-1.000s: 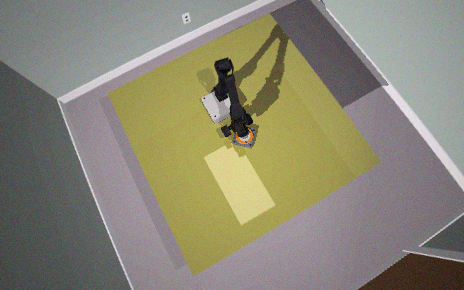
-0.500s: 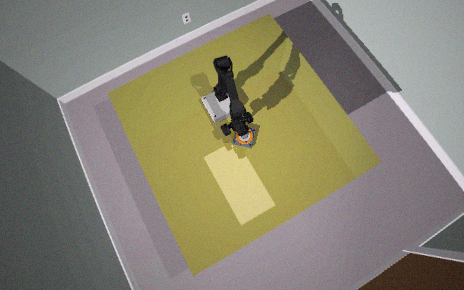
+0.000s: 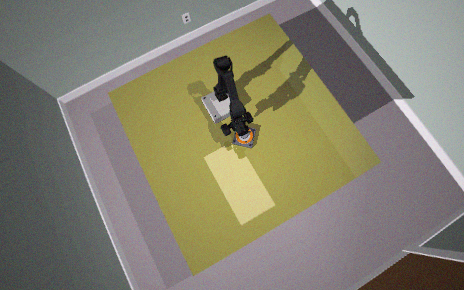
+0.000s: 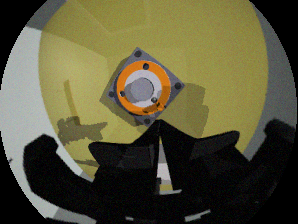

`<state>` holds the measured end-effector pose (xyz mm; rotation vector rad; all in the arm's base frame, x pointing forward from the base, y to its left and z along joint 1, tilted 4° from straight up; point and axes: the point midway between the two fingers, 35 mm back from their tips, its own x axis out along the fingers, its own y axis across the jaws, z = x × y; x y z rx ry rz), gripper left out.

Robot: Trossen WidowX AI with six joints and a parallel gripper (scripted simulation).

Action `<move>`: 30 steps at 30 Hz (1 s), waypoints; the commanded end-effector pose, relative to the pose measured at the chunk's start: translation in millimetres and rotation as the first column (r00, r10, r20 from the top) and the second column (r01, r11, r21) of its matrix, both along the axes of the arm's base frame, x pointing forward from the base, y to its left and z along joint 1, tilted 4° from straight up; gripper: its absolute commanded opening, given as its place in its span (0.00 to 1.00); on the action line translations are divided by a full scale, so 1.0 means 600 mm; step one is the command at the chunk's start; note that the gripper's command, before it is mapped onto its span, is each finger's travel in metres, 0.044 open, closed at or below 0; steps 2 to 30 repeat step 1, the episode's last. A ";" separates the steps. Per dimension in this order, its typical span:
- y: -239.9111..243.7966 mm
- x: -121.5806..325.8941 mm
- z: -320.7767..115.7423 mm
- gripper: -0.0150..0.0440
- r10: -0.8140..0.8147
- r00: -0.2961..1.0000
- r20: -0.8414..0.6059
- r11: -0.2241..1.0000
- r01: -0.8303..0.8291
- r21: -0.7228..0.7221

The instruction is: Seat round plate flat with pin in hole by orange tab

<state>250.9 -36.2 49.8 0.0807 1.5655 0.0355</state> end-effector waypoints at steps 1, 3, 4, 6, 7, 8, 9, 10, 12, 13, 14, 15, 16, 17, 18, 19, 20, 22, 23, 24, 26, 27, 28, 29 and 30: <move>0.000 0.000 -0.001 0.25 0.000 1.000 -0.001 1.000 0.000 0.000; 0.000 0.000 -0.001 0.25 0.000 1.000 -0.001 1.000 0.000 0.000; 0.000 0.000 -0.001 0.25 0.000 1.000 -0.001 1.000 0.000 0.000; 0.000 0.000 -0.001 0.25 0.000 1.000 -0.001 1.000 0.000 0.000; 0.000 0.000 -0.001 0.25 0.000 1.000 -0.001 1.000 0.000 0.000; 0.000 0.000 -0.001 0.25 0.000 1.000 -0.001 1.000 0.000 0.000; 0.000 0.000 -0.001 0.25 0.000 1.000 -0.001 1.000 0.000 0.000; 0.000 0.000 -0.001 0.25 0.000 1.000 -0.001 1.000 0.000 0.000; 0.000 0.000 -0.001 0.25 0.000 1.000 -0.001 1.000 0.000 0.000; 0.000 0.000 -0.001 0.25 0.000 1.000 -0.001 1.000 0.000 0.000; 0.000 0.000 -0.001 0.25 0.000 1.000 -0.001 1.000 0.000 0.000; 0.000 0.000 -0.001 0.25 0.000 1.000 -0.001 1.000 0.000 0.000; 0.000 0.000 -0.001 0.25 0.000 1.000 -0.001 1.000 0.000 0.000; 0.000 0.000 -0.001 0.25 0.000 1.000 -0.001 1.000 0.000 0.000; 0.000 0.000 -0.001 0.25 0.000 1.000 -0.001 1.000 0.000 0.000; 0.000 0.000 -0.001 0.25 0.000 1.000 -0.001 1.000 0.000 0.000; 0.000 0.000 -0.001 0.25 0.000 1.000 -0.001 1.000 0.000 0.000; 0.000 0.000 -0.001 0.25 0.000 1.000 -0.001 1.000 0.000 0.000; 0.000 0.000 -0.001 0.25 0.000 1.000 -0.001 1.000 0.000 0.000; 0.000 0.000 -0.001 0.25 0.000 1.000 -0.001 1.000 0.000 0.000; 0.000 0.000 -0.001 0.25 0.000 1.000 -0.001 1.000 0.000 0.000; 0.000 0.000 -0.001 0.25 0.000 1.000 -0.001 1.000 0.000 0.000; 0.000 0.000 -0.001 0.25 0.000 1.000 -0.001 1.000 0.000 0.000; 0.000 0.000 -0.001 0.25 0.000 1.000 -0.001 1.000 0.000 0.000; 0.000 0.000 -0.001 0.25 0.000 1.000 -0.001 1.000 0.000 0.000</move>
